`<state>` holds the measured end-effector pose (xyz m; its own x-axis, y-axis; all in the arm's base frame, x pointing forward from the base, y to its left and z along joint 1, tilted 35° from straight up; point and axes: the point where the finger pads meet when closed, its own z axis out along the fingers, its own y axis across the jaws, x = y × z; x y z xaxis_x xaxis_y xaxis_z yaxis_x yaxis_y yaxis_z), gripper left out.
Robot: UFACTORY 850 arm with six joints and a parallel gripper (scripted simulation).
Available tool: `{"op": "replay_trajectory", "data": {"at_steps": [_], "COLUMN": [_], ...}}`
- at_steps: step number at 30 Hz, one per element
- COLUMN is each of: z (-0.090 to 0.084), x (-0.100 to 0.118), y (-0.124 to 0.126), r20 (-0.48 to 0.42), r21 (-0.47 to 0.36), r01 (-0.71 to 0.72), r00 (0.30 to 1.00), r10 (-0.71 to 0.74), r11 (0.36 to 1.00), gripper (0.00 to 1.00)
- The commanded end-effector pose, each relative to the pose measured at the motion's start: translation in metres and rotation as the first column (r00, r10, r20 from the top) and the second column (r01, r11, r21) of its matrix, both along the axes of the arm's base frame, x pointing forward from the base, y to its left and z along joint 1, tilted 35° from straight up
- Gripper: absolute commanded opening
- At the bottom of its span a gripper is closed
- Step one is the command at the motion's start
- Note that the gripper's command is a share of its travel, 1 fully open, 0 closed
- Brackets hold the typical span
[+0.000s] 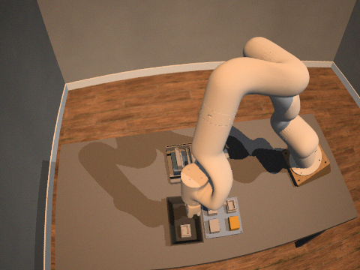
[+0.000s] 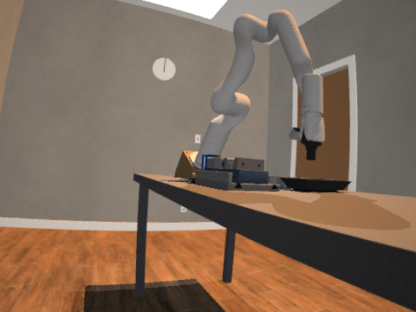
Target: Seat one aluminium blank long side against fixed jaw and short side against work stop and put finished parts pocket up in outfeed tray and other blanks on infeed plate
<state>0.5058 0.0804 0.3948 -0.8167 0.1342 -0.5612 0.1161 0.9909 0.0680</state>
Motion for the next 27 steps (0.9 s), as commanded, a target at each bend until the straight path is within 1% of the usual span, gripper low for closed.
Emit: {"op": "replay_trajectory", "data": {"at_steps": [1,7,9,24,27], "z": [0.003,0.01,0.01,0.041,0.043], "x": [-0.001,-0.006,-0.006,-0.027,-0.029], "y": [0.0,0.0,0.0,0.001,0.001], "r20": [0.002,0.002,0.002,0.002,0.002], "r21": [0.0,0.0,0.0,0.0,0.0], "r01": [0.0,0.0,0.0,0.0,0.0], "r00": [1.0,1.0,1.0,1.0,1.0], "r10": [0.0,0.0,0.0,0.0,0.0], "r11": [1.0,1.0,1.0,1.0,1.0], "gripper": [0.0,0.0,0.0,0.0,0.0]}}
